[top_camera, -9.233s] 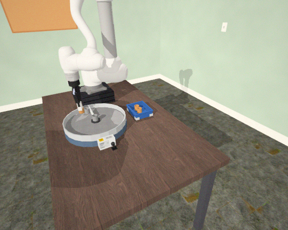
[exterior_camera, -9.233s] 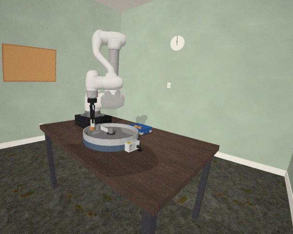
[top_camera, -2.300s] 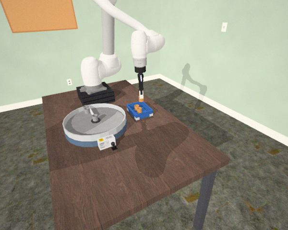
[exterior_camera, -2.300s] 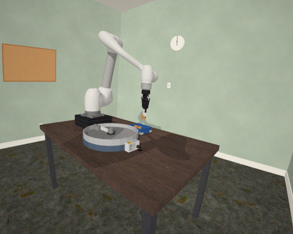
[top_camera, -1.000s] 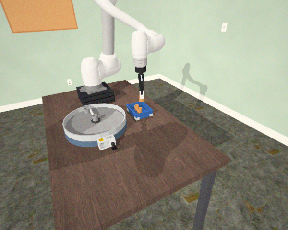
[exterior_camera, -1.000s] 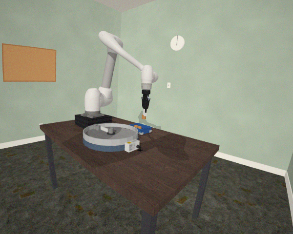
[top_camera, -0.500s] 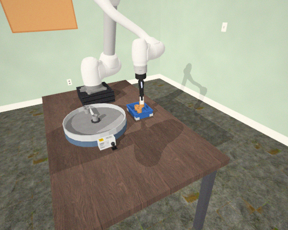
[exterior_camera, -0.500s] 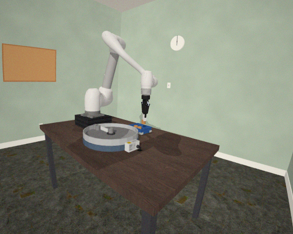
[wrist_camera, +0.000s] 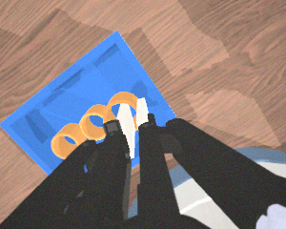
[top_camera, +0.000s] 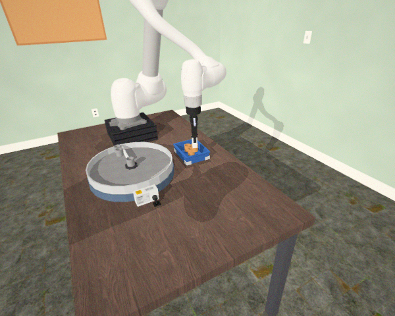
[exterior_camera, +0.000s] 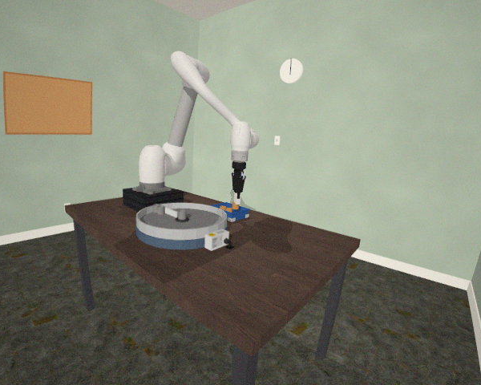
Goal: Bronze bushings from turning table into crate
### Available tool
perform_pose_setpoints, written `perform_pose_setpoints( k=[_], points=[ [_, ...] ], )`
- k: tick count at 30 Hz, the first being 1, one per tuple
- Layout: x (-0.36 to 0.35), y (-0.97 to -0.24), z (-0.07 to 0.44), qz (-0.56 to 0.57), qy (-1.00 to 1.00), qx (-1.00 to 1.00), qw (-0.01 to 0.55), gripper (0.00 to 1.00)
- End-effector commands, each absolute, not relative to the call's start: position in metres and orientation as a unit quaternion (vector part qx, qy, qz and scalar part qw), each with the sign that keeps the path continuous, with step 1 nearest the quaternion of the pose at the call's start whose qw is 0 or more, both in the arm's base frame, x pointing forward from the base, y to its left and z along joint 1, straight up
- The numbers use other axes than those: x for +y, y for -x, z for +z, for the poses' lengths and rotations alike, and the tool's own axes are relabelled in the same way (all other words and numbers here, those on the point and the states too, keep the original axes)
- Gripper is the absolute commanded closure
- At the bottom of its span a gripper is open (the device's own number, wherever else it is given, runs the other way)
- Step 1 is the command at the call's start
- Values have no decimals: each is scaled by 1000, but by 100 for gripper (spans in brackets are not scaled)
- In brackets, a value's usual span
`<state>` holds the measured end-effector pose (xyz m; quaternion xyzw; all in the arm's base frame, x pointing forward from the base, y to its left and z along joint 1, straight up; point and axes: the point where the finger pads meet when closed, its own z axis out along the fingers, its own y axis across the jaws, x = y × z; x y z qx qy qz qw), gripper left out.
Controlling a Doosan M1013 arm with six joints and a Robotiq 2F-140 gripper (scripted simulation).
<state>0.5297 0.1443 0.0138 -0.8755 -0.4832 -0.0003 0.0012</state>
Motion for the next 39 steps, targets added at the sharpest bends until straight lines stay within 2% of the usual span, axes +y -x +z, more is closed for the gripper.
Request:
perform_pose_setpoints(
  k=[1, 39],
  points=[
    [144, -530, 14, 0, 875, -483, 1, 100],
    [144, -530, 10, 0, 875, -483, 1, 100]
  ],
)
